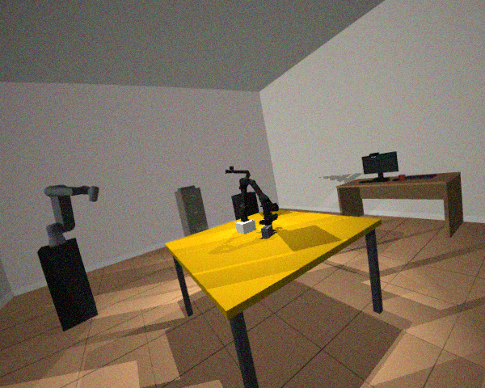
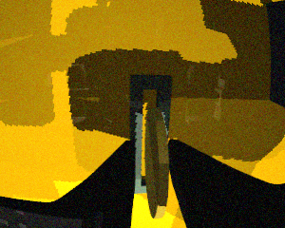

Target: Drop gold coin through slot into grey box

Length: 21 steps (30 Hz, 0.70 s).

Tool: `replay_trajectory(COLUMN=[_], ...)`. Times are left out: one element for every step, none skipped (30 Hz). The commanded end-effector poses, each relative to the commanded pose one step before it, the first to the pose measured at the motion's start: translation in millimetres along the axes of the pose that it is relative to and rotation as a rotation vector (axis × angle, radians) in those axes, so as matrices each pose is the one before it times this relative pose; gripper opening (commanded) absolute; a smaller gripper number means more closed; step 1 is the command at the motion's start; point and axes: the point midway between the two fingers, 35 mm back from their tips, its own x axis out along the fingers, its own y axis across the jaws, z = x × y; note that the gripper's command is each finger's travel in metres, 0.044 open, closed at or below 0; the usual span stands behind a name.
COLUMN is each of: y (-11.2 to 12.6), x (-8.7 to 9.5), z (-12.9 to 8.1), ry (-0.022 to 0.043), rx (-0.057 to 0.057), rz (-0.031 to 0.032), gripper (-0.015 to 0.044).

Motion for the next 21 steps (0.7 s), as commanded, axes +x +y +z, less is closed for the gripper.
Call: replay_trajectory(y=[0.42, 0.0, 0.0, 0.0, 0.0, 0.0, 0.0, 0.0, 0.0, 0.0, 0.01, 0.02, 0.03, 0.04, 0.04, 0.03, 0.03, 0.03, 0.03, 0.02, 0.02], x=[0.76, 0.0, 0.0, 0.0, 0.0, 0.0, 0.0, 0.0, 0.0, 0.0, -0.39, -1.17, -1.96, -2.36, -2.37, -2.38, -2.4, -2.41, -2.42, -2.43, -2.37], z=[0.14, 0.0, 0.0, 0.0, 0.0, 0.0, 0.0, 0.0, 0.0, 0.0, 0.09, 0.26, 0.42, 0.48, 0.46, 0.43, 0.41, 0.38, 0.35, 0.33, 0.29], ry=[-0.00076, 0.0, 0.0, 0.0, 0.0, 0.0, 0.0, 0.0, 0.0, 0.0, -0.00001, -0.00004, -0.00006, -0.00007, -0.00007, -0.00006, -0.00006, -0.00006, -0.00005, -0.00005, -0.00005], rx=[-0.0029, 0.0, 0.0, 0.0, 0.0, 0.0, 0.0, 0.0, 0.0, 0.0, 0.0, 0.0, 0.0, 0.0, 0.0, 0.0, 0.0, 0.0, 0.0, 0.0, 0.0], rz=[0.00322, 0.0, 0.0, 0.0, 0.0, 0.0, 0.0, 0.0, 0.0, 0.0, 0.0, 0.0, 0.00001, 0.00001, 0.00001, 0.00001, 0.00001, 0.00001, 0.00001, 0.00001, 0.0], gripper=[0.0003, 0.0, 0.0, 0.0, 0.0, 0.0, 0.0, 0.0, 0.0, 0.0, 0.0, 0.0, 0.0, 0.0, 0.0, 0.0, 0.0, 0.0, 0.0, 0.0, 0.0])
